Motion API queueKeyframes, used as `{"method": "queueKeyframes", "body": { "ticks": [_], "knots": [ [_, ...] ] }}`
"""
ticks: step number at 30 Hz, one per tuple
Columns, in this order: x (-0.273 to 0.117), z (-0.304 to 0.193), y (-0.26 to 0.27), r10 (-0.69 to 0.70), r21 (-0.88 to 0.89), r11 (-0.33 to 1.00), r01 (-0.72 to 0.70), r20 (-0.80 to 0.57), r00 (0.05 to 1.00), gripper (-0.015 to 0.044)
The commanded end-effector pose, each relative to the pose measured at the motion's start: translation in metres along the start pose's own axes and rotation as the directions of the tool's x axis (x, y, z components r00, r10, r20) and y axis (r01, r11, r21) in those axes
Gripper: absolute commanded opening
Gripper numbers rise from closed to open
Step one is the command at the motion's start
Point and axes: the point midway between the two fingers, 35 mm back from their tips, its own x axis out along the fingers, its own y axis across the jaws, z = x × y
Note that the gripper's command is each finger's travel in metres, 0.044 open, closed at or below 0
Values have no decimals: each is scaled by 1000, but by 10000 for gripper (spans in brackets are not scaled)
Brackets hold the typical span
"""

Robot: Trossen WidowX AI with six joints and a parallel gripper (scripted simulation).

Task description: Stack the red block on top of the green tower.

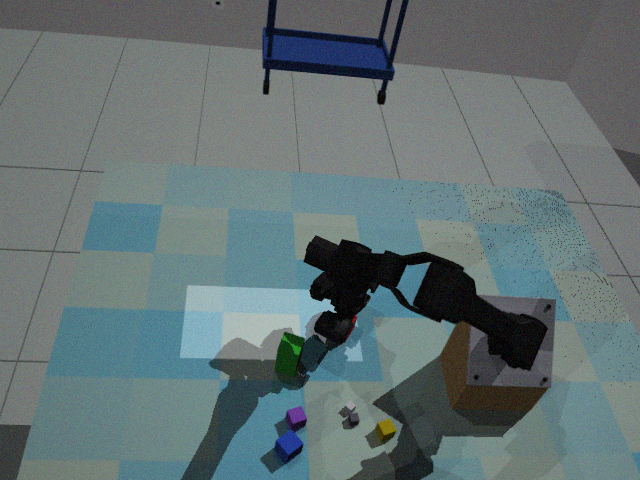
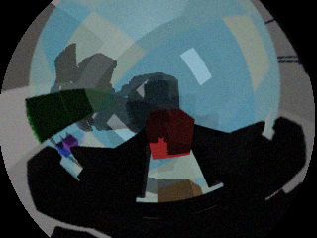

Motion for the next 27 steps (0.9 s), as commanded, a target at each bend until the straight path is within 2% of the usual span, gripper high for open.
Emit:
{"method": "queueKeyframes", "body": {
  "ticks": [1, 23, 27],
  "knots": [
    [-13, 2, 0, 0, -4, 1000, 0, 6, 1000, 0],
    [-112, 2, -1, -4, -4, 1000, 4, 8, 1000, 0],
    [-116, 1, -1, -4, -4, 1000, 4, 8, 1000, 0]
  ]
}}
